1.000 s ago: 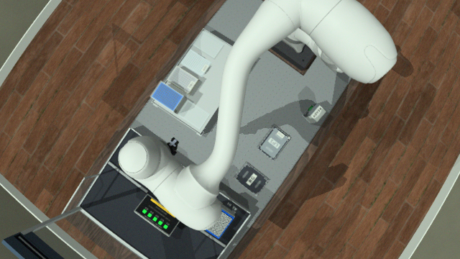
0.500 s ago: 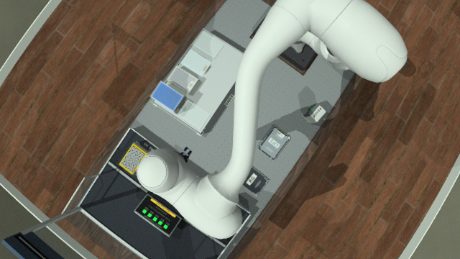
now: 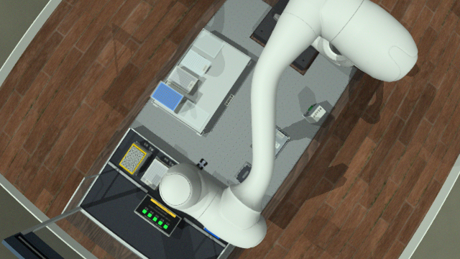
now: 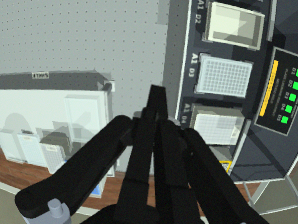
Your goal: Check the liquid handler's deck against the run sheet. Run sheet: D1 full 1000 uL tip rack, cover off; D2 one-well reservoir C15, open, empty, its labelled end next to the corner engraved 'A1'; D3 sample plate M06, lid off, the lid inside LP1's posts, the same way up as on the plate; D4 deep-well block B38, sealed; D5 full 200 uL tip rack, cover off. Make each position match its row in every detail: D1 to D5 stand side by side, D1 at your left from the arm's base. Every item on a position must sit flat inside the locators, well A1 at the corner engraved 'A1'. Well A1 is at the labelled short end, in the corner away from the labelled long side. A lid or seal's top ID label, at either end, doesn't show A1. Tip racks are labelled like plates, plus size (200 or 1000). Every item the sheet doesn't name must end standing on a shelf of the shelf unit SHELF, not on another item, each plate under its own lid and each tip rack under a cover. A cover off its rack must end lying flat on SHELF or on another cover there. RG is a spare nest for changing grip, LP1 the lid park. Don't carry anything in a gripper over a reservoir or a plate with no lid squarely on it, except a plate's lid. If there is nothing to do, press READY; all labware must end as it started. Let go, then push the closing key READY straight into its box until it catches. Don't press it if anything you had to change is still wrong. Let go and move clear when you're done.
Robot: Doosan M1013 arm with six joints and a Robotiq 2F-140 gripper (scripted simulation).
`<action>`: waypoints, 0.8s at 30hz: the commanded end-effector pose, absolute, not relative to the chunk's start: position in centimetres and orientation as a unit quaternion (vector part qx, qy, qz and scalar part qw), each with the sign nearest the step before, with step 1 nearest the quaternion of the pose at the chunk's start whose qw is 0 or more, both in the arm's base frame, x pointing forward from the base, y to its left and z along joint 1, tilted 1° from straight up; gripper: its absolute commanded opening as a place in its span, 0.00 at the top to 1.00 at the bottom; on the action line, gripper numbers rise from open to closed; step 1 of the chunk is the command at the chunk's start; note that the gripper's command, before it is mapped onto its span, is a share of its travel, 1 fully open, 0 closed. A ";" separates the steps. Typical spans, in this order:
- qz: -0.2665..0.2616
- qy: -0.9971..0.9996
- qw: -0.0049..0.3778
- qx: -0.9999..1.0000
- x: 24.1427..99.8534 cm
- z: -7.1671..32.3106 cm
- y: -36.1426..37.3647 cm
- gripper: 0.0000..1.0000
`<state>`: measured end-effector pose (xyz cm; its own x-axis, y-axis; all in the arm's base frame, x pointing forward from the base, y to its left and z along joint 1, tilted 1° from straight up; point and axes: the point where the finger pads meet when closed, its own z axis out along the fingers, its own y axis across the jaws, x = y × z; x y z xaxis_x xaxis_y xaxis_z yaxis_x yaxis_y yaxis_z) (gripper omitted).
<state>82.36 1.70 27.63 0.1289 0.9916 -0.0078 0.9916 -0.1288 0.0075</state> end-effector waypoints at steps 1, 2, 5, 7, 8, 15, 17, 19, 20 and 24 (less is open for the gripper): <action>0.000 0.660 0.006 0.751 82.4 27.7 3.1 0.90; 0.000 0.660 0.006 0.751 82.4 27.7 3.5 0.90; 0.000 0.660 0.006 0.751 82.4 27.7 4.0 0.90; 0.000 0.660 0.006 0.751 82.4 27.7 5.0 0.90; 0.000 0.660 0.006 0.751 82.4 27.7 5.5 0.90; 0.000 0.660 0.006 0.751 82.4 27.7 8.0 0.90; 0.000 0.660 0.006 0.751 82.4 27.7 9.0 0.90; 0.000 0.660 0.006 0.751 82.4 27.7 10.0 0.90; 0.000 0.660 0.006 0.751 82.4 27.7 10.5 0.90; 0.000 0.660 0.006 0.751 82.4 27.6 12.5 0.90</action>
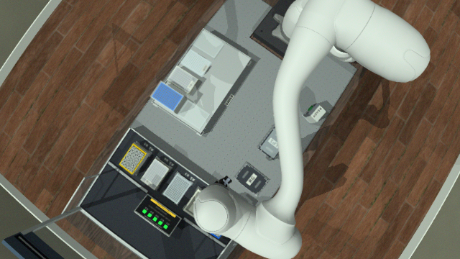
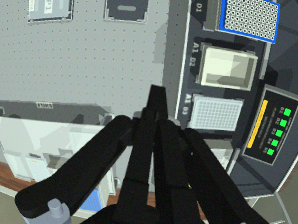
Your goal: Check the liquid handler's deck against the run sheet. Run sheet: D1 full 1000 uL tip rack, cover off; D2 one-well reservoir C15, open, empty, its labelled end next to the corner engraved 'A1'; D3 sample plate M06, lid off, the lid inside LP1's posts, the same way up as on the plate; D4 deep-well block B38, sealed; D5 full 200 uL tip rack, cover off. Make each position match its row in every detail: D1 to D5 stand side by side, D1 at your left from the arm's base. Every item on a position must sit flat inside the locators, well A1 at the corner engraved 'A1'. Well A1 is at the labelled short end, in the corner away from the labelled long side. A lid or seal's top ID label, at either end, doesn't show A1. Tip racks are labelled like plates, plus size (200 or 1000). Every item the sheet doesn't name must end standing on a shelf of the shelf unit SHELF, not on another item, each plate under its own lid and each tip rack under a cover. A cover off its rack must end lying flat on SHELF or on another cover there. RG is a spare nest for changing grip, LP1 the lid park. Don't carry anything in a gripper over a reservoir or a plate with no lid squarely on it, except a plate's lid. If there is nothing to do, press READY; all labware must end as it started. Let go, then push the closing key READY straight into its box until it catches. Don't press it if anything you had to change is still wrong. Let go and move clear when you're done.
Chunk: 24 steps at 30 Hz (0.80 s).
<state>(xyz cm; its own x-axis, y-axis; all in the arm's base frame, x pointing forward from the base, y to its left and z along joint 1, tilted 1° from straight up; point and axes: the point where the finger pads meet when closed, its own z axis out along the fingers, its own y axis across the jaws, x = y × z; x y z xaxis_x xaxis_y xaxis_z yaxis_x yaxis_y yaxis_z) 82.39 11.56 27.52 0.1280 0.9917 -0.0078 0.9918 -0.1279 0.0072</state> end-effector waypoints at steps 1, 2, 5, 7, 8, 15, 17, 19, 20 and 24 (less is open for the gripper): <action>0.000 0.660 0.006 0.751 82.4 27.6 12.8 0.90; 0.000 0.660 0.006 0.751 82.4 27.6 12.8 0.90; 0.000 0.659 0.006 0.752 82.4 27.6 13.8 0.90; 0.000 0.659 0.006 0.752 82.4 27.6 14.8 0.90; 0.000 0.659 0.006 0.752 82.4 27.6 15.3 0.90; 0.000 0.659 0.006 0.752 82.4 27.6 18.9 0.90; 0.000 0.659 0.006 0.752 82.4 27.6 19.9 0.90; 0.000 0.659 0.006 0.752 82.4 27.6 20.4 0.90; 0.000 0.659 0.006 0.752 82.4 27.6 20.4 0.90; 0.000 0.659 0.006 0.752 82.4 27.6 22.2 0.90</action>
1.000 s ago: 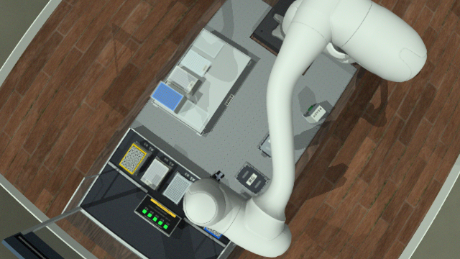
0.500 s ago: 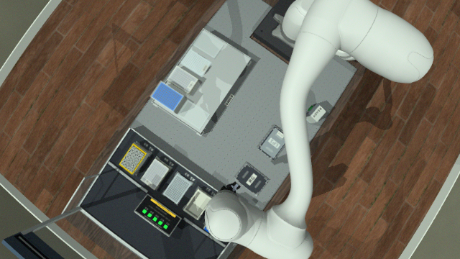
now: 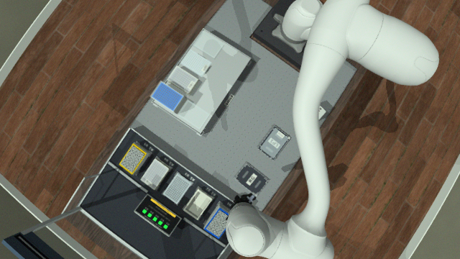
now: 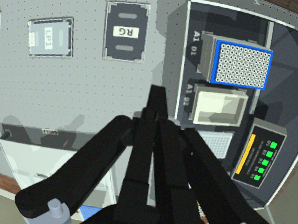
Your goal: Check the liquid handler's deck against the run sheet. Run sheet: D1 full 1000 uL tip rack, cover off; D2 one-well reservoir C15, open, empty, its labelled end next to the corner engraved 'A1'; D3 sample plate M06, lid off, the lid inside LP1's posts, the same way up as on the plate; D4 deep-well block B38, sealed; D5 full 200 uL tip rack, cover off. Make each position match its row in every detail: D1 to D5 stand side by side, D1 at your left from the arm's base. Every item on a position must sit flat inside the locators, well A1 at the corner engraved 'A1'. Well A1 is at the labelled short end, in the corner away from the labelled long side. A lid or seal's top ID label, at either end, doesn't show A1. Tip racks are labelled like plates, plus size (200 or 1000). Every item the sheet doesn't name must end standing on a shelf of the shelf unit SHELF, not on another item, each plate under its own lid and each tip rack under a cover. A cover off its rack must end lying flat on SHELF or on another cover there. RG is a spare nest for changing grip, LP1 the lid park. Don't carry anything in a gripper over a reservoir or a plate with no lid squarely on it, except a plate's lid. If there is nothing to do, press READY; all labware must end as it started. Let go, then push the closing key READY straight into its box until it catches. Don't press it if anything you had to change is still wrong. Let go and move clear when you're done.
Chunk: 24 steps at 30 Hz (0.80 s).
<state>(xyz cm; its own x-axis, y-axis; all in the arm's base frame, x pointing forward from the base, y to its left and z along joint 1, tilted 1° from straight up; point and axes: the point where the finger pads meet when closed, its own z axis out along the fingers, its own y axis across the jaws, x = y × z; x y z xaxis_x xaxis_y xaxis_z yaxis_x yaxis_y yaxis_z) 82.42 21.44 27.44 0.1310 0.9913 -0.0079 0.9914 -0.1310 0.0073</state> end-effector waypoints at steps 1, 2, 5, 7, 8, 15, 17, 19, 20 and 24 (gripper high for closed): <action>0.000 0.659 0.006 0.752 82.4 27.6 22.2 0.90; 0.000 0.659 0.006 0.752 82.4 27.6 22.2 0.90; 0.000 0.659 0.006 0.752 80.9 27.5 22.2 0.90; 0.000 0.659 0.006 0.752 79.9 27.5 22.2 0.90; 0.000 0.659 0.006 0.752 79.5 27.5 22.2 0.90; 0.000 0.659 0.006 0.752 77.0 27.5 22.2 0.90; 0.000 0.659 0.006 0.752 76.0 27.5 22.2 0.90; 0.000 0.659 0.005 0.752 75.0 27.5 22.2 0.90; 0.000 0.659 0.005 0.752 74.5 27.5 22.2 0.90; 0.000 0.659 0.005 0.752 72.5 27.5 22.2 0.90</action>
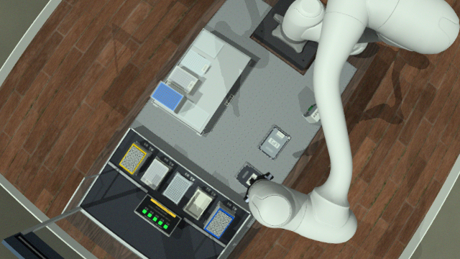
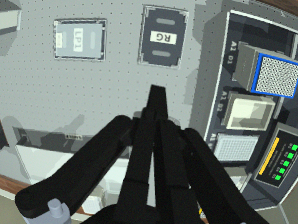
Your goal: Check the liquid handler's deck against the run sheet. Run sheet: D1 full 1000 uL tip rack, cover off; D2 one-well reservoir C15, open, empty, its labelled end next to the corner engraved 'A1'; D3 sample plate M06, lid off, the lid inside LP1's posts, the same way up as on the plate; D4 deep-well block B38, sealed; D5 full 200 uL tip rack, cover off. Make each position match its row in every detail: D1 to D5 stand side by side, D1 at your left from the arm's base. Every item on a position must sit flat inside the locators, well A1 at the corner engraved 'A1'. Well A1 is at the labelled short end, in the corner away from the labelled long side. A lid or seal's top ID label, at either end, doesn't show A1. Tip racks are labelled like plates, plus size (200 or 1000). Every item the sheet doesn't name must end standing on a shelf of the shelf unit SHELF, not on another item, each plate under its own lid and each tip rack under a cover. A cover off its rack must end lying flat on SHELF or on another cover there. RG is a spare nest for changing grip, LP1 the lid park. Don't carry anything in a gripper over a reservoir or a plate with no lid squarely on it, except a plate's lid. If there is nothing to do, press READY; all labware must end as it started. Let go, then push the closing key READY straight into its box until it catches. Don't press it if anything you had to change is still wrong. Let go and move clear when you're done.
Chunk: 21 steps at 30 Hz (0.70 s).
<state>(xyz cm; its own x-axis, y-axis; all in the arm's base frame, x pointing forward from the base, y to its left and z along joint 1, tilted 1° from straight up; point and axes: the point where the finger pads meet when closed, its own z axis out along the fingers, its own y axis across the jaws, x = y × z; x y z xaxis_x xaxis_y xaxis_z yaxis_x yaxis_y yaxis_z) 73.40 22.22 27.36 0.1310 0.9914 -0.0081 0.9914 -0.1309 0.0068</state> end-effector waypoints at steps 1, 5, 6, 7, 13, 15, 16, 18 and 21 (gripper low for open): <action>0.000 0.659 0.005 0.752 72.0 27.5 22.2 0.90; 0.000 0.659 0.005 0.752 70.5 27.5 22.2 0.90; 0.000 0.659 0.005 0.752 70.5 27.5 22.2 0.90; 0.000 0.659 0.005 0.752 70.0 27.5 22.2 0.90; 0.000 0.659 0.005 0.752 67.0 27.4 22.3 0.90; 0.000 0.659 0.005 0.752 66.0 27.4 22.3 0.90; 0.000 0.659 0.005 0.752 65.5 27.4 22.3 0.90; 0.000 0.659 0.005 0.752 64.5 27.4 22.3 0.90; 0.000 0.659 0.005 0.752 63.0 27.4 22.3 0.90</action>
<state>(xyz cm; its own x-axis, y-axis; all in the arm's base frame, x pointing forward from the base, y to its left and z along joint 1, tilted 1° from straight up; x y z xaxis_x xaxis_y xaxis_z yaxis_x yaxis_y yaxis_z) 63.90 22.24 27.31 0.1310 0.9914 -0.0080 0.9914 -0.1309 0.0070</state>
